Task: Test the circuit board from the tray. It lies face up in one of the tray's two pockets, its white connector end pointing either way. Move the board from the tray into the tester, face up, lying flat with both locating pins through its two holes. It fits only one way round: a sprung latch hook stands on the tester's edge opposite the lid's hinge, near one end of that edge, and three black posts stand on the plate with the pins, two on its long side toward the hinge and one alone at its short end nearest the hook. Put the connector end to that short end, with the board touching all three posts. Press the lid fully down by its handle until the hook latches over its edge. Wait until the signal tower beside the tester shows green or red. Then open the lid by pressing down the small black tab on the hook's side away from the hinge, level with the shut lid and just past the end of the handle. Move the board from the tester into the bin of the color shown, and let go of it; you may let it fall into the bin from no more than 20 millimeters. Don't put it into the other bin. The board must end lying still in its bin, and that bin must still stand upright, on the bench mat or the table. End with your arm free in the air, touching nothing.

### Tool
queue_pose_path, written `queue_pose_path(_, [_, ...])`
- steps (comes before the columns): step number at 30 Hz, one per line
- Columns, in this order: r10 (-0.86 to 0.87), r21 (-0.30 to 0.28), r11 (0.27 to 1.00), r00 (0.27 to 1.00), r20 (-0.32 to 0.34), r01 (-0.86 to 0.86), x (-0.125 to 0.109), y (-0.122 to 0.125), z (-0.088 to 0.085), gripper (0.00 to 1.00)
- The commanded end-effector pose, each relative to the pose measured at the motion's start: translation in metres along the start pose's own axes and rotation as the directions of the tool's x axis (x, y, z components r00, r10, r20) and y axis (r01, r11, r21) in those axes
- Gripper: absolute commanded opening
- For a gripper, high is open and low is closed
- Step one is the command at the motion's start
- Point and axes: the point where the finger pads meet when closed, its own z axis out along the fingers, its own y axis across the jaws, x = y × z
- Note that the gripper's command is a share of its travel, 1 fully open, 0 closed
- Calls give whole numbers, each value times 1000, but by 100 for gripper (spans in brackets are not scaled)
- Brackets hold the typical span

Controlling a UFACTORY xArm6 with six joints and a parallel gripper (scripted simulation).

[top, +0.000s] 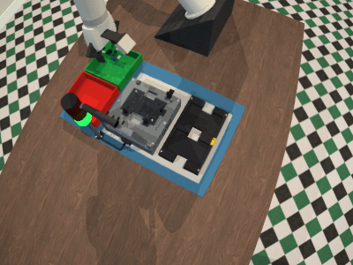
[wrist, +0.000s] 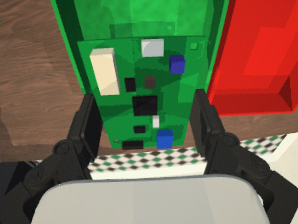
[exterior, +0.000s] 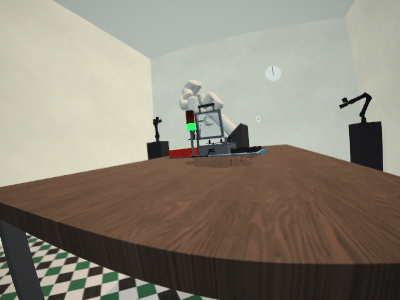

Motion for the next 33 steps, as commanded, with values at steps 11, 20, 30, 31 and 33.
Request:
queue_pose_path(11, [1,-2,1000,1000,0,-1,-1,1,31,79])
queue_pose_path(20, [1,-2,1000,1000,0,-1,-1,1,53,79])
queue_pose_path(30, [1,-2,1000,1000,0,-1,-1,1,78,79])
queue_pose_path(31, [1,-2,1000,1000,0,-1,-1,1,79,79])
queue_pose_path(33, [1,-2,1000,1000,0,-1,-1,1,82,79])
